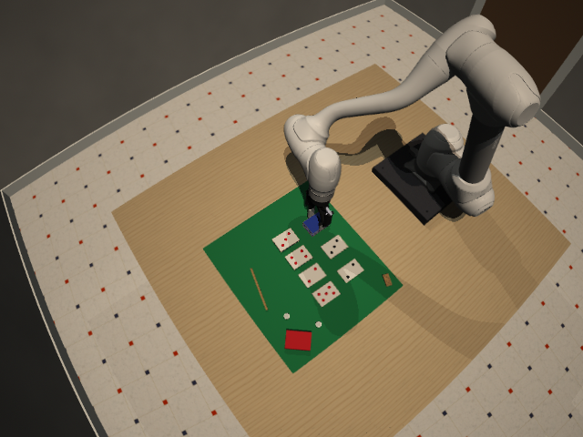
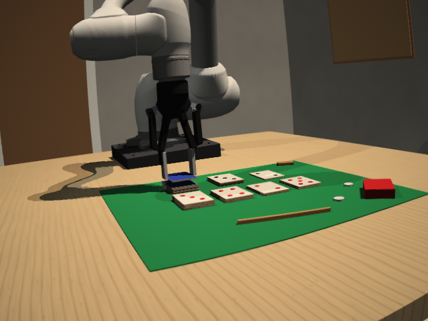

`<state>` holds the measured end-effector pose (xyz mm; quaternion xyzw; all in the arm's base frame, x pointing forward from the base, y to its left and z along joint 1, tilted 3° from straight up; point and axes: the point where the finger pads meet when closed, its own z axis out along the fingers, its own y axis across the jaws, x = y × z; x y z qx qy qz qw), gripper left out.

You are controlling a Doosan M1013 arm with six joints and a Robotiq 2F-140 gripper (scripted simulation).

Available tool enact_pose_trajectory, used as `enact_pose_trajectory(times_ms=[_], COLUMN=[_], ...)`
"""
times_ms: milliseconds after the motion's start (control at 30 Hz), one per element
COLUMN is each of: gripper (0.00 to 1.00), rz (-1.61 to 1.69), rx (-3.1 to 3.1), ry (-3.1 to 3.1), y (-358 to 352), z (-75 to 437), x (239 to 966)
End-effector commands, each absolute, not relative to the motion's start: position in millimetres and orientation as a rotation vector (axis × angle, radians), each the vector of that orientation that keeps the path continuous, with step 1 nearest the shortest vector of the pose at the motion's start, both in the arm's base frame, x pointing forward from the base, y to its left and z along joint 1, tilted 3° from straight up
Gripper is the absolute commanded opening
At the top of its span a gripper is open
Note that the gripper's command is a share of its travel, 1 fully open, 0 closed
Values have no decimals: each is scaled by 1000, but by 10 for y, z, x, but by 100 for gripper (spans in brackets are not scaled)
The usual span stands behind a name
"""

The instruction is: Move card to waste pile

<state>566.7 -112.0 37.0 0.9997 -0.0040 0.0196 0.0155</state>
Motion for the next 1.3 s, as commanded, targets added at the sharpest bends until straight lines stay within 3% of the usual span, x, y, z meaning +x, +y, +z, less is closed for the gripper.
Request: enact_pose_trajectory(times_ms=[0, 833, 1267], gripper=[43, 43, 43], rz=[61, 61, 61], rx=[3110, 3110, 3110], ry=[-13, -13, -25], y=[-1116, -1085, -634], z=[495, 637, 623], x=[5662, 5657, 5671])
